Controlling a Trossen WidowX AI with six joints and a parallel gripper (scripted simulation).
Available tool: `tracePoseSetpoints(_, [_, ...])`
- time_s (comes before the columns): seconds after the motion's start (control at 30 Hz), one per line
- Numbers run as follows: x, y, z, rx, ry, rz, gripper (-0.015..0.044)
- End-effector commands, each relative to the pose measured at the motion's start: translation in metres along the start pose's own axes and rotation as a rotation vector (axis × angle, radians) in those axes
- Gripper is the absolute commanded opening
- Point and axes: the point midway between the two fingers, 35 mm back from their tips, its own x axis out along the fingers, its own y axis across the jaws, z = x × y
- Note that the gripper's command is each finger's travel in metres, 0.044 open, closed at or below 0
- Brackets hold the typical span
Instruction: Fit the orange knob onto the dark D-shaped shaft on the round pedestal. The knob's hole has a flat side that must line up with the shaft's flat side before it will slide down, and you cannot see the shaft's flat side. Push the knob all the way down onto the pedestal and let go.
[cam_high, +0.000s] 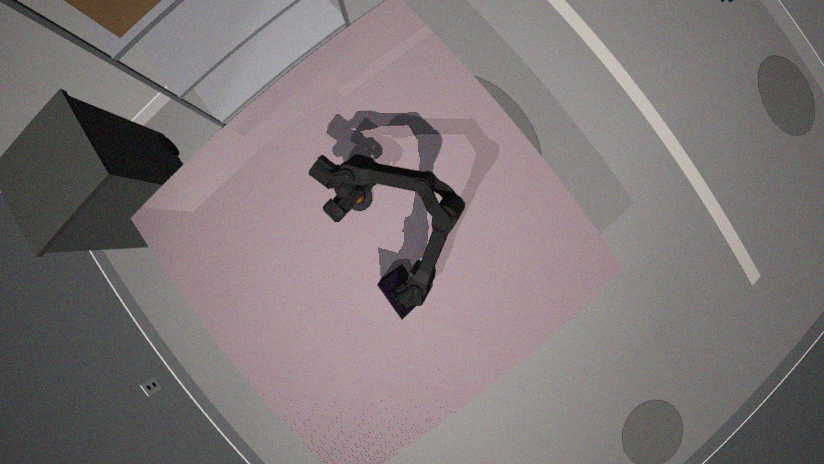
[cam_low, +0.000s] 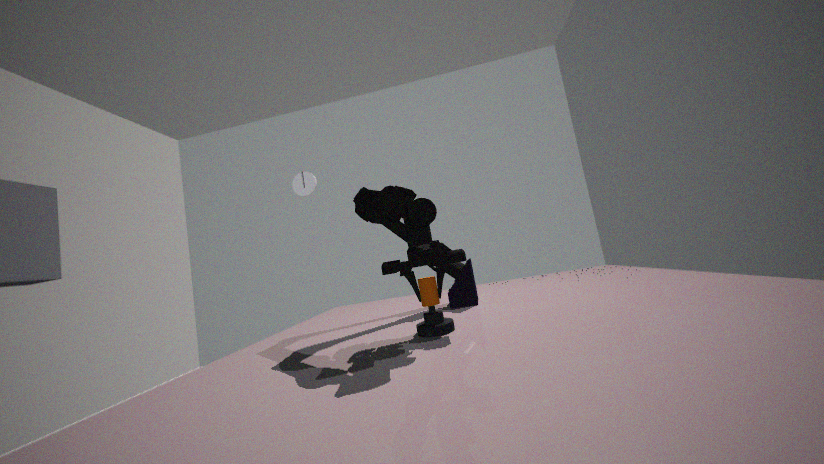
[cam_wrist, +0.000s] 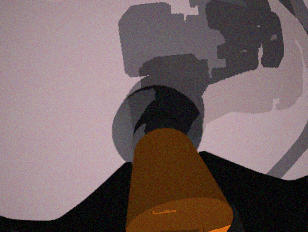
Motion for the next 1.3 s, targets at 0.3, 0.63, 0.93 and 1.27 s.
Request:
tracePoseSetpoints(0.3, [0.001, 0.0017, -0.0023, -0.001, -0.001, -0.002, 0.0])
tracePoseSetpoints(0.63, [-0.0039, 0.0011, -0.0024, -0.054, 0.0, -0.002, 0.0])
tracePoseSetpoints(0.93, [-0.0021, 0.0003, 0.0017, -0.21, 0.0, -0.002, 0.0])
tracePoseSetpoints(1.27, [-0.0013, 0.002, 0.0003, -0.21, 0.0, -0.002, 0.0])
